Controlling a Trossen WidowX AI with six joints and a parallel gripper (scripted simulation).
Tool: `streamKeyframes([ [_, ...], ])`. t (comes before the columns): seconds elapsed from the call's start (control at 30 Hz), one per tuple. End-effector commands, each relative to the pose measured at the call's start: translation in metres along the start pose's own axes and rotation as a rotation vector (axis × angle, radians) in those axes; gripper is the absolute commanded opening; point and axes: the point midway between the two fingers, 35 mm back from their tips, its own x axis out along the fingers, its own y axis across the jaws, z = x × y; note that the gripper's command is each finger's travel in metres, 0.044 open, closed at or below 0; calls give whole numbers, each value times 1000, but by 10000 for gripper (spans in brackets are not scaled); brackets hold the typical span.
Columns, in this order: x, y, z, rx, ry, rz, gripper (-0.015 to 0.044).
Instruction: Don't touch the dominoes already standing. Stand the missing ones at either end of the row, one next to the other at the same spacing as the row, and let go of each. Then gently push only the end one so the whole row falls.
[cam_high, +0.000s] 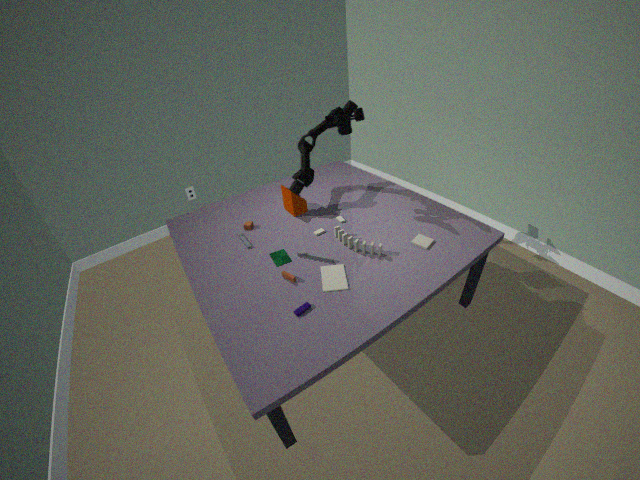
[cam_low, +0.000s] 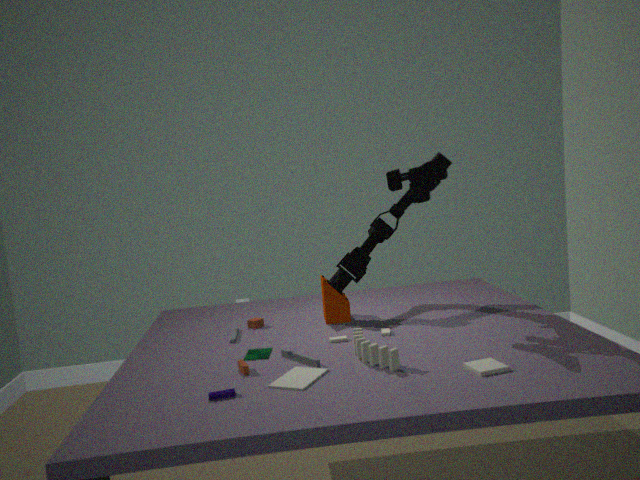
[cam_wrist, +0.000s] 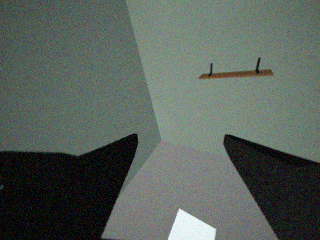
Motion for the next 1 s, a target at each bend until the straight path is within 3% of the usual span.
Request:
streamKeyframes([
  [0.0,3,0,2,11,-7,4,426],
  [0.23,89,17,67,461,-218,238,440],
  [0.5,159,67,142,1005,-310,646,440],
  [0.73,190,115,198,1413,-241,1027,440],
  [0.97,203,168,253,1804,-3,1471,440],
])
